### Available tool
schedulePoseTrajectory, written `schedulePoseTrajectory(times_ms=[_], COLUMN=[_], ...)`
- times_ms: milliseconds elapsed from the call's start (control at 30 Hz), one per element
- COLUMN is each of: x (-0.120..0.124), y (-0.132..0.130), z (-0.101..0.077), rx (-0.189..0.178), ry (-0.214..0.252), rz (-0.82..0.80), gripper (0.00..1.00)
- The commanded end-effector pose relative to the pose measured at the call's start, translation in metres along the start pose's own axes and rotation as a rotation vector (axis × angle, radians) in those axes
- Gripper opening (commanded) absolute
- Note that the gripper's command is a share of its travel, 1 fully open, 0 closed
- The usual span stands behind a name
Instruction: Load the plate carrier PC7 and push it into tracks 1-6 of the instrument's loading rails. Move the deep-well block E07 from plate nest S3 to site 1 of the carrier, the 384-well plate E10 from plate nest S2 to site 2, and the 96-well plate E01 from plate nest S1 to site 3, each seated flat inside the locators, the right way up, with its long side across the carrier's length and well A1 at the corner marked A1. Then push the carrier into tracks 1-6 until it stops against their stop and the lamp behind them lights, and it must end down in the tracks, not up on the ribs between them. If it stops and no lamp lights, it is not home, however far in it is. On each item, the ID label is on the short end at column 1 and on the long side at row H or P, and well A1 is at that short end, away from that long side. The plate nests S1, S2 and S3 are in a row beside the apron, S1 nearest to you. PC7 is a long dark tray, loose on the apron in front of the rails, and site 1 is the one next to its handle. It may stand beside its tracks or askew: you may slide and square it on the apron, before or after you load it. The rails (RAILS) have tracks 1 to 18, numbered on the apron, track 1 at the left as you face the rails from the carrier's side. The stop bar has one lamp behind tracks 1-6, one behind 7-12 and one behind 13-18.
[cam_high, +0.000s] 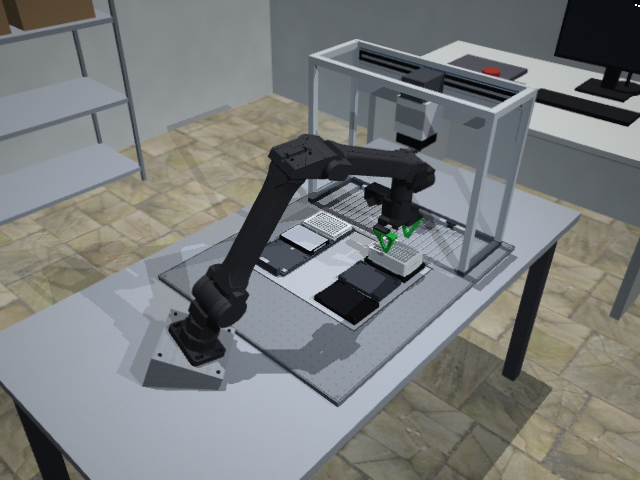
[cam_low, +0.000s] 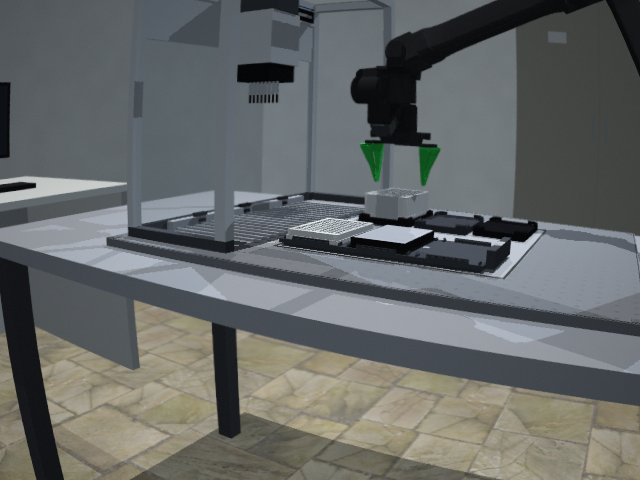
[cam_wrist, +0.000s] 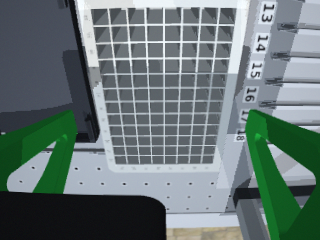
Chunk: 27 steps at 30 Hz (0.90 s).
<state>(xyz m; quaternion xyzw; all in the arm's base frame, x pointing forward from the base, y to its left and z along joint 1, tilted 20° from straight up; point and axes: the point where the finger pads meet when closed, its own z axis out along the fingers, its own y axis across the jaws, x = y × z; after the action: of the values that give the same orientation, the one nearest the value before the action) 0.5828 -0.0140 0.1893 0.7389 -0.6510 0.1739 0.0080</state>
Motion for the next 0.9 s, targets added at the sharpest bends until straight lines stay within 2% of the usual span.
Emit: schedulePoseTrajectory(times_ms=[0, 33, 67, 100, 167, 200, 300, 333, 467, 500, 600, 867], x=[0.003, -0.001, -0.002, -0.003, -0.003, 0.005, 0.005, 0.003, 0.003, 0.002, 0.0, 0.005], y=[-0.005, -0.006, -0.014, -0.017, -0.017, -0.019, -0.019, -0.015, -0.015, -0.014, -0.006, -0.008], z=[0.012, 0.012, 0.004, 0.002, 0.002, -0.023, -0.023, -0.01, -0.01, -0.006, 0.016, 0.021], rx=[0.01, 0.012, 0.033, 0.04, 0.04, 0.083, 0.081, 0.05, 0.05, 0.052, 0.012, 0.017], ry=[-0.002, -0.003, -0.002, -0.002, -0.002, 0.004, 0.004, 0.002, 0.002, 0.001, -0.002, 0.0], rz=[-0.01, -0.016, -0.017, -0.017, -0.017, -0.005, -0.005, 0.0, 0.0, -0.011, -0.015, -0.005], gripper=[1.0, 1.0, 1.0, 1.0, 1.0, 1.0, 1.0, 1.0, 1.0, 1.0, 1.0, 1.0])
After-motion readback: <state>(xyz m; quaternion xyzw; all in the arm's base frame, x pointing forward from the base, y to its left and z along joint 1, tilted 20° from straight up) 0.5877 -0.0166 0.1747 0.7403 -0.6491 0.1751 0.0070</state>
